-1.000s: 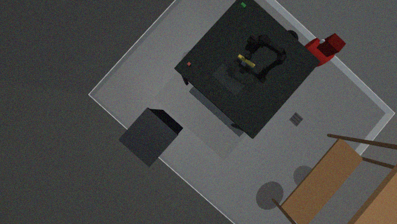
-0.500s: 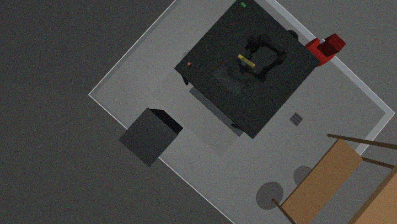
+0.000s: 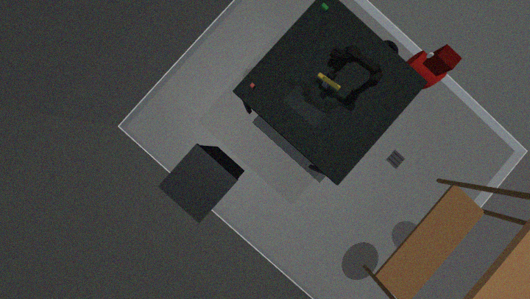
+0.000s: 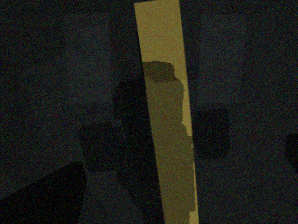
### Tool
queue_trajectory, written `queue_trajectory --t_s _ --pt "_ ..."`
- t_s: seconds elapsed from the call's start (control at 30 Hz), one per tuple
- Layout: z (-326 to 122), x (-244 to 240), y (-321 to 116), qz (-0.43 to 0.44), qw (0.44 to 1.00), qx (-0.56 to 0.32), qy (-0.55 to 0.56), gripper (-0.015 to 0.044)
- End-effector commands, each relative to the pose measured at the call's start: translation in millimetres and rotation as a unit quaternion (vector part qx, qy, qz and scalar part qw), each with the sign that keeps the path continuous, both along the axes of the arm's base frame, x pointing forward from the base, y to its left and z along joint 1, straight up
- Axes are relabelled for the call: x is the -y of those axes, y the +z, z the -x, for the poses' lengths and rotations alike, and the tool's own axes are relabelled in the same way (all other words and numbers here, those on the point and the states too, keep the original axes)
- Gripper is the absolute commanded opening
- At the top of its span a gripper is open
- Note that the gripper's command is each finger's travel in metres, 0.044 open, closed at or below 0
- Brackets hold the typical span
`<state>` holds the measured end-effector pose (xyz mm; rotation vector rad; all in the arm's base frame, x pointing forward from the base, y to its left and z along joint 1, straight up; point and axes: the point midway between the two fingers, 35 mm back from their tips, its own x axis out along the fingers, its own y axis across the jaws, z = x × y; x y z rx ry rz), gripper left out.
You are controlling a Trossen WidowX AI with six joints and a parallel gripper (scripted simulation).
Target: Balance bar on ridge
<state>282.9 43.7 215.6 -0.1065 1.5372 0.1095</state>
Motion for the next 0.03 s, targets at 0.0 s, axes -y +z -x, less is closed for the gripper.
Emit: queue_trajectory --t_s 0.0 --pt "0.1 -0.1 -0.1 0.000 1.000 -0.001 0.000 0.0440"
